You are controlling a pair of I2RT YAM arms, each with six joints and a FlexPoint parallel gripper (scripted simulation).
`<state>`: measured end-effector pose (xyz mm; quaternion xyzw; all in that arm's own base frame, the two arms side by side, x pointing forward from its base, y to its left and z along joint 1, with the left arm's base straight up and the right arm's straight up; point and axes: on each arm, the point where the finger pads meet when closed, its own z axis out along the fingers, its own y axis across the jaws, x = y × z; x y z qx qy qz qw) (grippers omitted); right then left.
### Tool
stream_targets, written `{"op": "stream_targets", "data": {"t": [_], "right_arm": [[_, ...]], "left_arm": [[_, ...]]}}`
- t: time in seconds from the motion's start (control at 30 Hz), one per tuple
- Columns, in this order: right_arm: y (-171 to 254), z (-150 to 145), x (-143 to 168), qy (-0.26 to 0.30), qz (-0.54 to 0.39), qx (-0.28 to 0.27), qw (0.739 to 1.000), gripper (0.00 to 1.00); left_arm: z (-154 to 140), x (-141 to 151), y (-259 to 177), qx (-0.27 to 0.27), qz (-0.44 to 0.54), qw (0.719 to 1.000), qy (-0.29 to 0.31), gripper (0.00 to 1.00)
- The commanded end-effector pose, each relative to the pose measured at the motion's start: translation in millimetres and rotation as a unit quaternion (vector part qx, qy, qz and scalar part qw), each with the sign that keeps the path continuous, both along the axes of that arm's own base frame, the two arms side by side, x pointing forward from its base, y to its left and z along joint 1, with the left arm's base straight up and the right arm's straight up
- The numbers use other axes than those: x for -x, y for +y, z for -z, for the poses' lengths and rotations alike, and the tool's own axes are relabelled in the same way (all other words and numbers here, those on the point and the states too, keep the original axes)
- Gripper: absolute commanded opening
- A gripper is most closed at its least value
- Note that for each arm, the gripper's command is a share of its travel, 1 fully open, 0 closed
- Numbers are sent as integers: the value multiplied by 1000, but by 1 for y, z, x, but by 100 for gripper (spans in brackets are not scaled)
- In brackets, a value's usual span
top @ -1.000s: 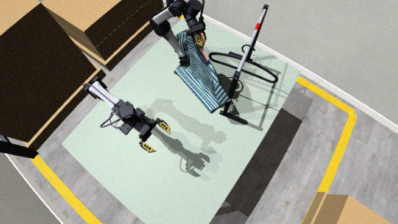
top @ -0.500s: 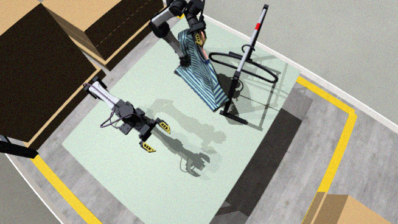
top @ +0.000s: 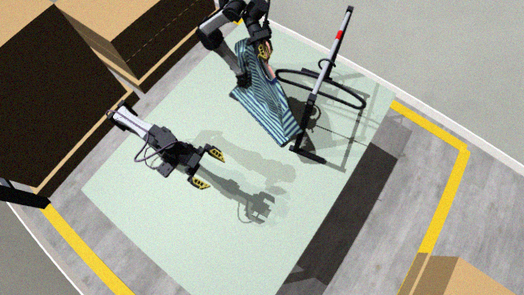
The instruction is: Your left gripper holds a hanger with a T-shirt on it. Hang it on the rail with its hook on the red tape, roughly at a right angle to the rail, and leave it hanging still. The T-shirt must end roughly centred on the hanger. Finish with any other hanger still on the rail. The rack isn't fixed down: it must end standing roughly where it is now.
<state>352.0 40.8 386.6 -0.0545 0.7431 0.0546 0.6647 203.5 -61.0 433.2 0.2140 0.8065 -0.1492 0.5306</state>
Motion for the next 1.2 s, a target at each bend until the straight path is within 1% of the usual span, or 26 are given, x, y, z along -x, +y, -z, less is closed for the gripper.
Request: {"op": "stream_targets", "data": {"t": [0.0, 0.07, 0.23, 0.37, 0.57, 0.63, 0.67, 0.7, 0.97, 1.17], "right_arm": [[44, -40, 44, -9, -83, 3, 996, 100], [44, -40, 44, -9, -83, 3, 996, 100], [93, -69, 78, -14, -165, 1, 986, 100], [128, -92, 103, -21, -226, -3, 974, 100], [165, -114, 131, -26, -295, -9, 955, 100], [165, -114, 131, -26, -295, -9, 955, 100], [170, -117, 135, -27, -304, -10, 952, 100], [176, -120, 139, -27, -314, -11, 949, 100], [207, -139, 164, -31, -373, -18, 927, 100], [215, -144, 171, -33, -388, -19, 921, 100]], "left_arm": [[-5, -10, 14, -2, -68, 998, -9, 0], [-5, -10, 14, -2, -68, 998, -9, 0], [-4, -9, 20, -2, -127, 992, -8, 0], [-1, -6, 16, -5, -134, 991, 0, 0], [1, -1, 9, -6, -143, 990, 7, 0], [1, -1, 9, -6, -143, 990, 7, 0], [0, -2, 10, -5, -157, 988, 5, 0], [3, -1, 9, -8, -155, 988, 13, 0], [4, 3, 0, -10, -170, 985, 16, 0], [1, 4, -5, -8, -183, 983, 10, 0]]}}
